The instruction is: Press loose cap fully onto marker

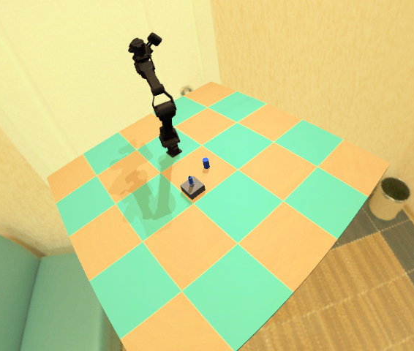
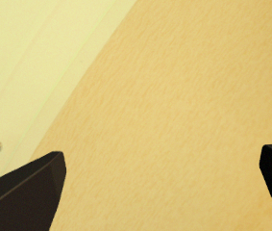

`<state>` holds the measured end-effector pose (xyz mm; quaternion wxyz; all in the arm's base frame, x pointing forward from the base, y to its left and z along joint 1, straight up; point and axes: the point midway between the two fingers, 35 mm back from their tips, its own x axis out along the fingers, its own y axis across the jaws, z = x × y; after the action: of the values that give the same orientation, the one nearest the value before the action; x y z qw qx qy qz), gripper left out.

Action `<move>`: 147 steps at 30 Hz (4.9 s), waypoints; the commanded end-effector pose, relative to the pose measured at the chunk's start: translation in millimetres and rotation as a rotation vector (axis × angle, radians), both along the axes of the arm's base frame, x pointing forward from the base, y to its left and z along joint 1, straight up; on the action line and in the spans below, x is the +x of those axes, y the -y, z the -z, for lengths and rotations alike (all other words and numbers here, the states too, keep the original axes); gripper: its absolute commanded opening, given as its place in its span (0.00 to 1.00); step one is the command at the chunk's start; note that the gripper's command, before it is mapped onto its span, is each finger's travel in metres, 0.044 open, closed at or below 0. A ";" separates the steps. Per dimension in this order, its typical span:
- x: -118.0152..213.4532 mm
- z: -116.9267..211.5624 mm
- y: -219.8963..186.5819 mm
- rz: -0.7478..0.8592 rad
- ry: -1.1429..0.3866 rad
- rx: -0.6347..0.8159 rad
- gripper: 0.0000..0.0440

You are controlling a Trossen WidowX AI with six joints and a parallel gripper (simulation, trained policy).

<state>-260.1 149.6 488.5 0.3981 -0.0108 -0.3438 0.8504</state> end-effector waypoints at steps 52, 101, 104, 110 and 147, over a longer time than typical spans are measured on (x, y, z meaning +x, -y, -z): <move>72.7 89.1 -60.2 0.230 0.214 -0.366 0.70; 169.7 172.9 -99.2 0.557 0.256 -0.806 0.72; 176.1 177.4 -100.3 0.577 0.252 -0.834 0.72; 188.8 186.2 -102.1 0.618 0.241 -0.891 0.73; 265.2 231.3 -102.1 0.851 0.098 -1.232 0.73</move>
<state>0.1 252.0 260.7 0.5960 -0.4031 0.1937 0.6669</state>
